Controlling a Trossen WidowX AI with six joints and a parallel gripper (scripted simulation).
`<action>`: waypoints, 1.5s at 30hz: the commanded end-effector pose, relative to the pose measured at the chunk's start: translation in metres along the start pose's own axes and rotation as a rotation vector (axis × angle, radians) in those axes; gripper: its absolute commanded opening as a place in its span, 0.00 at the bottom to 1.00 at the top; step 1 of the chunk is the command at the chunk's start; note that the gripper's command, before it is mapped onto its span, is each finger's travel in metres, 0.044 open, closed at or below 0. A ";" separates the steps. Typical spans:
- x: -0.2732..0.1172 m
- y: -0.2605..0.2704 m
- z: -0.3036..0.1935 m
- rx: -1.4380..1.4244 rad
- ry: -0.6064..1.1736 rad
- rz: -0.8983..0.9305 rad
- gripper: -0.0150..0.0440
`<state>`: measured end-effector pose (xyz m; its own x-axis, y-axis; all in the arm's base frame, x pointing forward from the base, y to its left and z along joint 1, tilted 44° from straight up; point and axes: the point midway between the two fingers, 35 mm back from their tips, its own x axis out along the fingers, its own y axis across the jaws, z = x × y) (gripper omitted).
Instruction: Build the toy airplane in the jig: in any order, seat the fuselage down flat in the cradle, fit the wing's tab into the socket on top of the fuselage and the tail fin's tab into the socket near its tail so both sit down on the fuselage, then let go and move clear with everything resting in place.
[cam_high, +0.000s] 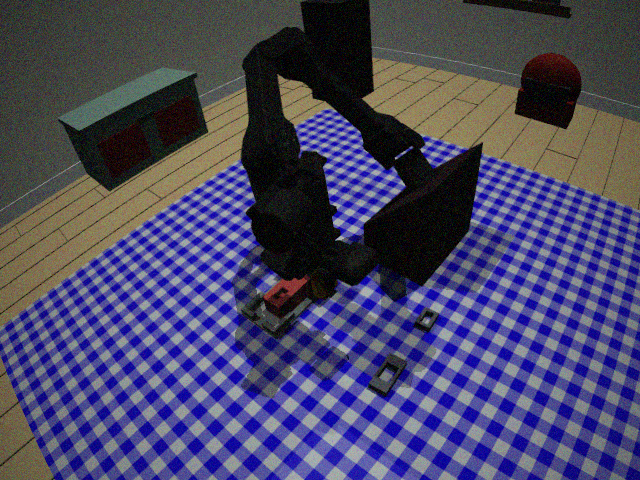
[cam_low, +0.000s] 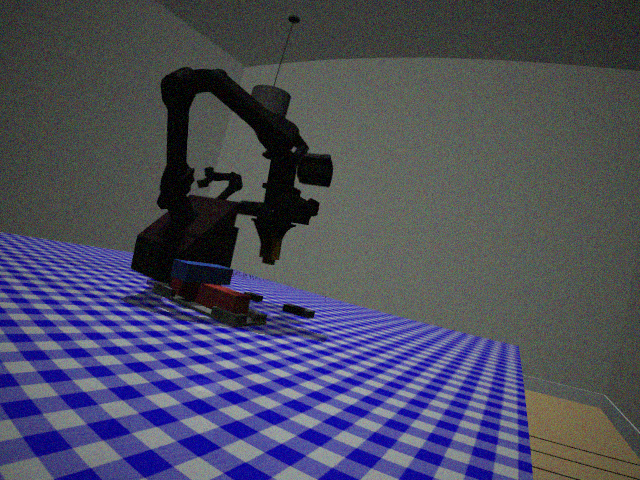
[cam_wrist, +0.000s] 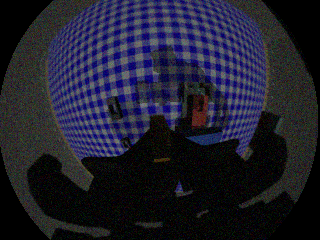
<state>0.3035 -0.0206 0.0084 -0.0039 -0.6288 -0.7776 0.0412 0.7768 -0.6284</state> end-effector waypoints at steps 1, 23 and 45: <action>0.001 -0.013 0.005 0.000 -0.004 -0.010 0.25; 0.012 -0.079 0.016 -0.009 0.013 -0.066 0.25; 0.017 -0.110 0.015 -0.013 0.028 -0.095 0.37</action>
<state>0.3134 -0.1164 0.0639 -0.0360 -0.6959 -0.7173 0.0289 0.7167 -0.6968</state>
